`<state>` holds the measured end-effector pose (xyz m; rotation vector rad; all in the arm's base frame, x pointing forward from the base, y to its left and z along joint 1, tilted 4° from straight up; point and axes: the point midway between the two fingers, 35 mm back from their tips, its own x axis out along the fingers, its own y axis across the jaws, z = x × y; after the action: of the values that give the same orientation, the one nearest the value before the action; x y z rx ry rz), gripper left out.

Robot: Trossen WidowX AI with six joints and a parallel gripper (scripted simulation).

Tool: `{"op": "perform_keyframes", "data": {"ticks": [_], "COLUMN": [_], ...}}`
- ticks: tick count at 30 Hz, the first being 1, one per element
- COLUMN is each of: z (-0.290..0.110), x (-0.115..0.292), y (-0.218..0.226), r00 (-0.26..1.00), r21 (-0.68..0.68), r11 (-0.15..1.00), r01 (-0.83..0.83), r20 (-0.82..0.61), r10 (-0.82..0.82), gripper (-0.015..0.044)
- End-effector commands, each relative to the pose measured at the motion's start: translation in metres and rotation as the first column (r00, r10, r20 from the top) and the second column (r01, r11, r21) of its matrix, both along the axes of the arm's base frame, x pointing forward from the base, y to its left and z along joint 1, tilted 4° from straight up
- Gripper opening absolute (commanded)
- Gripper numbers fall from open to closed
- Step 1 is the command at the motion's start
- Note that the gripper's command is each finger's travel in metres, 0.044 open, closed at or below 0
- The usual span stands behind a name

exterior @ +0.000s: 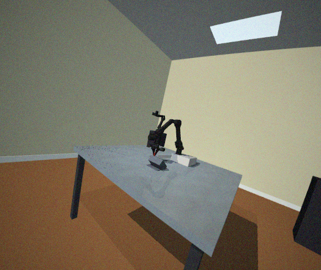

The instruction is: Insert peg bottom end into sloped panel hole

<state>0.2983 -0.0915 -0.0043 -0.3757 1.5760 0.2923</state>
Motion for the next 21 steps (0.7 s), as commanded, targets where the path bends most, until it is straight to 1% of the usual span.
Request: {"op": "perform_keyframes", "data": {"ticks": [1,7,15,21], "z": [0.000,0.013,0.055,0.079], "x": [0.000,0.002,0.002,0.002], "y": [0.000,0.000,0.003,0.005], "r00": [1.000,1.000,1.000,1.000], "r21": [0.000,-0.001,-0.003,-0.004], "r11": [1.000,1.000,1.000,1.000], "r01": [0.000,-0.001,-0.003,-0.005], "r20": [0.001,0.001,0.001,0.001], "r10": [0.000,0.001,0.003,0.005], "gripper": [0.0000,0.0000,0.0000,0.0000]}}
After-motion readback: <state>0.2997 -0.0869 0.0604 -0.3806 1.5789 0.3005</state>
